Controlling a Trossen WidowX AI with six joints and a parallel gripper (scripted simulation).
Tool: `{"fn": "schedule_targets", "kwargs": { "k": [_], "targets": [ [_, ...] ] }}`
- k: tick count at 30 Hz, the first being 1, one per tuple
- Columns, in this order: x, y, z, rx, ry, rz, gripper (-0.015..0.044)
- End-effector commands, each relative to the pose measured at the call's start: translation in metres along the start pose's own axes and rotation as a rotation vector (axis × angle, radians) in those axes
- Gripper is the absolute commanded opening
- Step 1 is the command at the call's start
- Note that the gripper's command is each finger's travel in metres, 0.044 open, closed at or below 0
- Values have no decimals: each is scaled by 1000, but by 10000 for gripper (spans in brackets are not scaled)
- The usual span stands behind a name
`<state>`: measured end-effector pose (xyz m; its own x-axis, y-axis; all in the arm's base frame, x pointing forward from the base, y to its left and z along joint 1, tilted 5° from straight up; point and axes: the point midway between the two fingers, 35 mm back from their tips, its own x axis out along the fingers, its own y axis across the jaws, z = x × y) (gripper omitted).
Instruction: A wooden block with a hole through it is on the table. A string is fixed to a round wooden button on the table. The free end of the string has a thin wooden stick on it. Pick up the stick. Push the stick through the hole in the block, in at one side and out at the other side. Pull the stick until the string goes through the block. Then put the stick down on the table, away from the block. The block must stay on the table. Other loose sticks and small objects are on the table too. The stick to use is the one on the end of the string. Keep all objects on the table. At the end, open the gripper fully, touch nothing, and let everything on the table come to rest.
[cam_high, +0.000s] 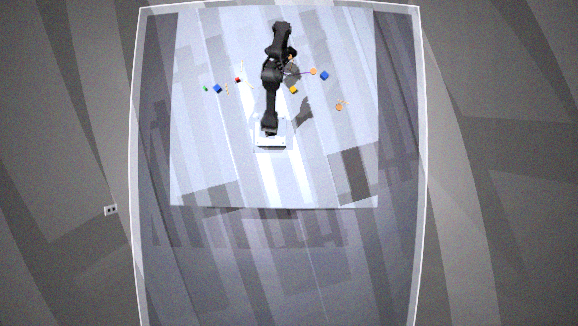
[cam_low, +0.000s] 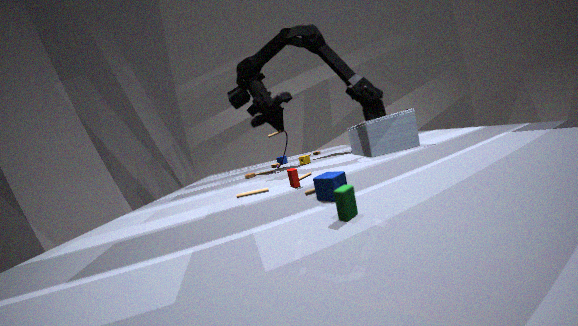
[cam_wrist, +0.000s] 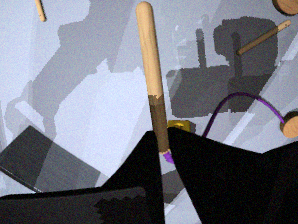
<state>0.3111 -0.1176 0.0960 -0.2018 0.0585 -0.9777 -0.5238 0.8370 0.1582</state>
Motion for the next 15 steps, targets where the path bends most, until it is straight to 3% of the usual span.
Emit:
{"fn": "schedule_targets", "kwargs": {
  "k": [1, 15],
  "targets": [
    [-1, -1, 1, 153, 3, -6, 0],
    [-2, -2, 2, 635, 6, -13, 0]
  ]
}}
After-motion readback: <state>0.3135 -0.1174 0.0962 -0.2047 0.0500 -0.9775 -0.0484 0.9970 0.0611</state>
